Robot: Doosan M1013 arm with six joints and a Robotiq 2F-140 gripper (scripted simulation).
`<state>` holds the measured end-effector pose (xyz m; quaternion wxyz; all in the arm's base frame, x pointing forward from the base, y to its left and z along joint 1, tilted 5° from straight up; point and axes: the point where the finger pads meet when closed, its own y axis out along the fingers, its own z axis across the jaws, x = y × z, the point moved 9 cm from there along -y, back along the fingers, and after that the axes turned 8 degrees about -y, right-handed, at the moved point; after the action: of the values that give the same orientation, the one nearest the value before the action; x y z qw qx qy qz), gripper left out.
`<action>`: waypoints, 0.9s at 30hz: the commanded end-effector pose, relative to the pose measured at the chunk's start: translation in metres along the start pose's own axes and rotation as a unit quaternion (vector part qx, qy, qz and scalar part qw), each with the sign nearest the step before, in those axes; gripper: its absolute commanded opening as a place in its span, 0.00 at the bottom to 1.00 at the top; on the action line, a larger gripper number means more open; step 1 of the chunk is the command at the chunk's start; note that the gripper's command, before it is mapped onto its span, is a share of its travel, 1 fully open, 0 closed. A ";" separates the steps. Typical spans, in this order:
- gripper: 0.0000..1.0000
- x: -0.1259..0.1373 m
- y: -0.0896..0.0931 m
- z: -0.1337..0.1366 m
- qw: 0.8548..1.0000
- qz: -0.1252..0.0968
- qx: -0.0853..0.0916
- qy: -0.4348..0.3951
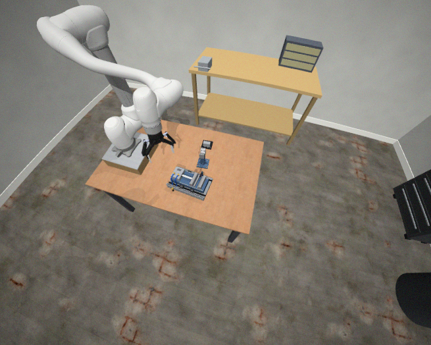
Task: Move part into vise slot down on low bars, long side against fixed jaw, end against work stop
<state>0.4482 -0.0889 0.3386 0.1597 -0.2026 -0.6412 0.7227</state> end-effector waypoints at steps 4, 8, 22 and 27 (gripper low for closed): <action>1.00 0.000 0.000 0.000 1.000 0.000 0.000 0.000; 1.00 0.000 0.000 0.000 1.000 0.000 0.000 0.000; 1.00 -0.004 0.001 -0.020 1.000 0.000 -0.002 0.019; 1.00 -0.012 0.004 -0.091 0.996 -0.001 -0.009 0.086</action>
<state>0.4841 -0.0392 0.3290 0.1981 -0.2417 -0.6381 0.7037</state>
